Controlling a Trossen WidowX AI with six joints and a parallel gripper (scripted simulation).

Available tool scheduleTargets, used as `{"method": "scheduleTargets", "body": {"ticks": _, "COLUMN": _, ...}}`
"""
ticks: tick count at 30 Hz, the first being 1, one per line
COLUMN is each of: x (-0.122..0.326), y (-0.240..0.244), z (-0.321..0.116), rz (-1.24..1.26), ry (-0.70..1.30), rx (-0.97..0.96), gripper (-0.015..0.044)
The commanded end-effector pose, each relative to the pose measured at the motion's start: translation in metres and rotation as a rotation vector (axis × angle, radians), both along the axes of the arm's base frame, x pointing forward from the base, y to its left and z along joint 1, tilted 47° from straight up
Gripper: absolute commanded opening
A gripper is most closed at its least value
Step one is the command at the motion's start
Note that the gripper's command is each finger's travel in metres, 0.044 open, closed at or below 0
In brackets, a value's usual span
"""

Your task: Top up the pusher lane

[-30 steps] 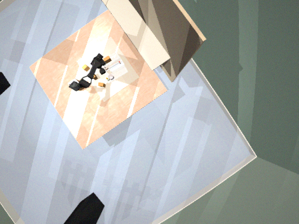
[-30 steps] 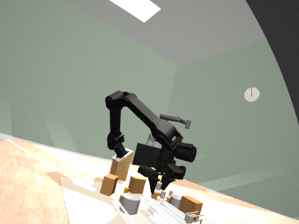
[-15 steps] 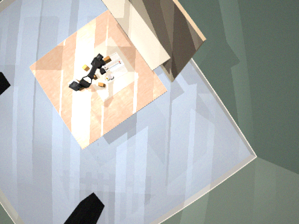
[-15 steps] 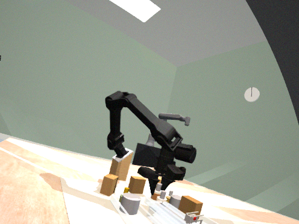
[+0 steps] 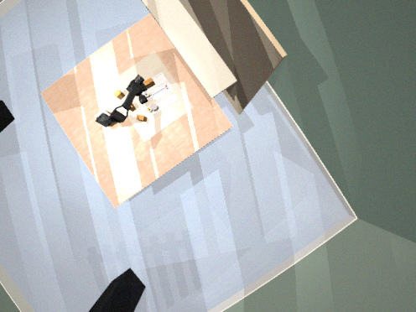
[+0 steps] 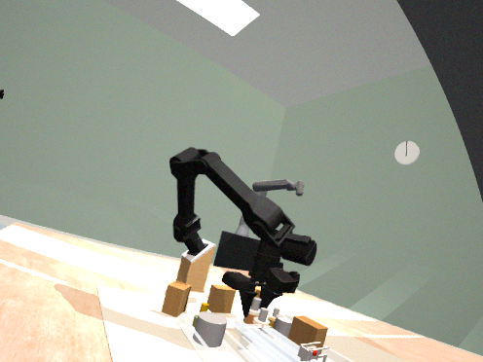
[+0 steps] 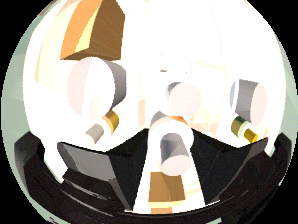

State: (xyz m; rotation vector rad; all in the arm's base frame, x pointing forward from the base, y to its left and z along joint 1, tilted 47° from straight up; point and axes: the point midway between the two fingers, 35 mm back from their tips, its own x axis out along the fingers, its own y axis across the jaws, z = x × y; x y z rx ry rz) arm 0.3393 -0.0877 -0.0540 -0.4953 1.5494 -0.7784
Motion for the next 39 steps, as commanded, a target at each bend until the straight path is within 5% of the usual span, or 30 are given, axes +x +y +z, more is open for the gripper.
{"method": "scheduleTargets", "body": {"ticks": 1, "x": 0.0062, "y": -0.0052, "z": 0.0012, "rz": -0.001, "ry": -0.029, "rx": -0.016, "gripper": 0.0000}}
{"method": "scheduleTargets", "body": {"ticks": 39, "x": 0.0029, "y": -0.0127, "z": -0.0061, "rz": -0.001, "ry": -0.029, "rx": -0.017, "gripper": 0.0000}}
